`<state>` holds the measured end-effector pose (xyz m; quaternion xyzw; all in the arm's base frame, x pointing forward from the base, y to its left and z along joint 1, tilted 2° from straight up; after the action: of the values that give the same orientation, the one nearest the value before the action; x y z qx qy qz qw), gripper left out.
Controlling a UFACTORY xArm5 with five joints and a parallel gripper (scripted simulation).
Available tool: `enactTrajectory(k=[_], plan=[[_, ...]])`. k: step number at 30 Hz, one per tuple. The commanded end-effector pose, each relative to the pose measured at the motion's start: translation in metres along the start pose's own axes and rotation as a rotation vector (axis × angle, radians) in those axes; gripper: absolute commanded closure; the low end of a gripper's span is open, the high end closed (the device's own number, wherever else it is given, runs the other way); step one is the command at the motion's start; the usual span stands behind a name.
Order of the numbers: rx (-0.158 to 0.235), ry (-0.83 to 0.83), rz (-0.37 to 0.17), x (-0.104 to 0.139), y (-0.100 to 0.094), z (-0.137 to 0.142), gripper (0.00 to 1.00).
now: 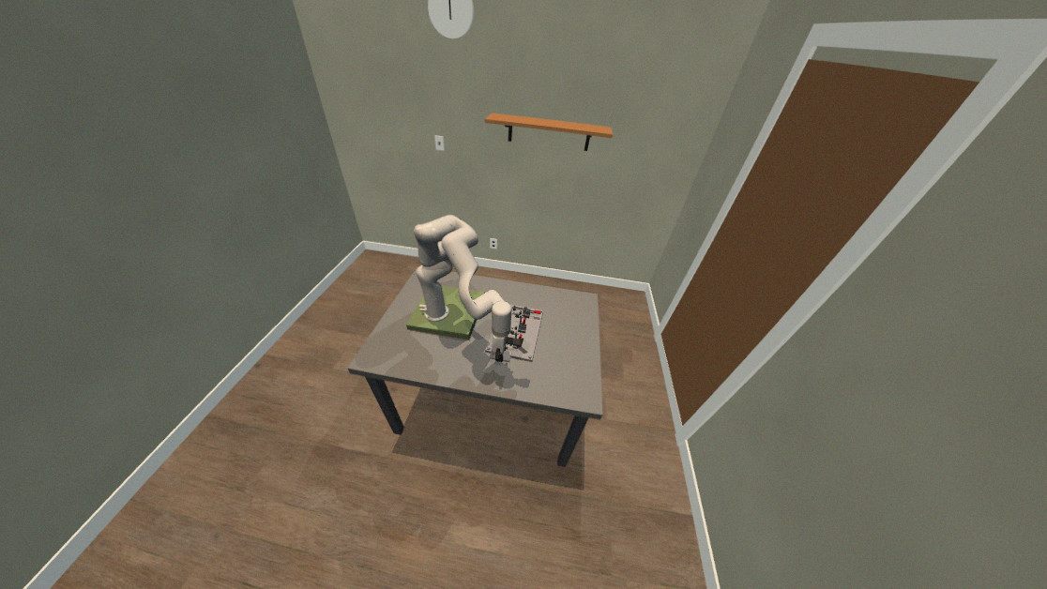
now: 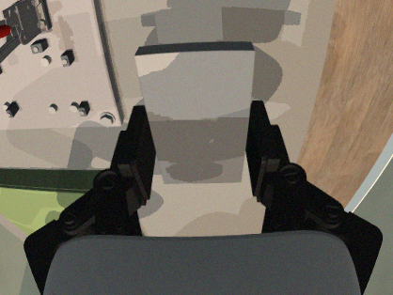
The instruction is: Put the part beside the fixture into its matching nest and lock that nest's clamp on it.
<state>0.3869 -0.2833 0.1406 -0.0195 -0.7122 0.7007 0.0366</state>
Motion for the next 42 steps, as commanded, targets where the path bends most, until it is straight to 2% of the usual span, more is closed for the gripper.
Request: enactTrajectory(k=[1, 25, 42], plan=[[0.002, 0.0, 0.004, -0.001, -0.002, 0.001, 1.0], [0.002, 0.039, 0.004, 0.0, -0.001, 0.001, 1.0], [0.002, 0.039, 0.004, 0.012, 0.007, 0.0, 1.0]])
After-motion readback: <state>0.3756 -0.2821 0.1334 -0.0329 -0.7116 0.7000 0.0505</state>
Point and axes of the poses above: the point where the finger pads meet when closed, its own y axis out along the fingers, its own z axis across the jaws, x = y × z, the point moved 5 cm from there along -y, back along the fingers, and after that the axes turned 1 degree about y, right-handed, at the moved point
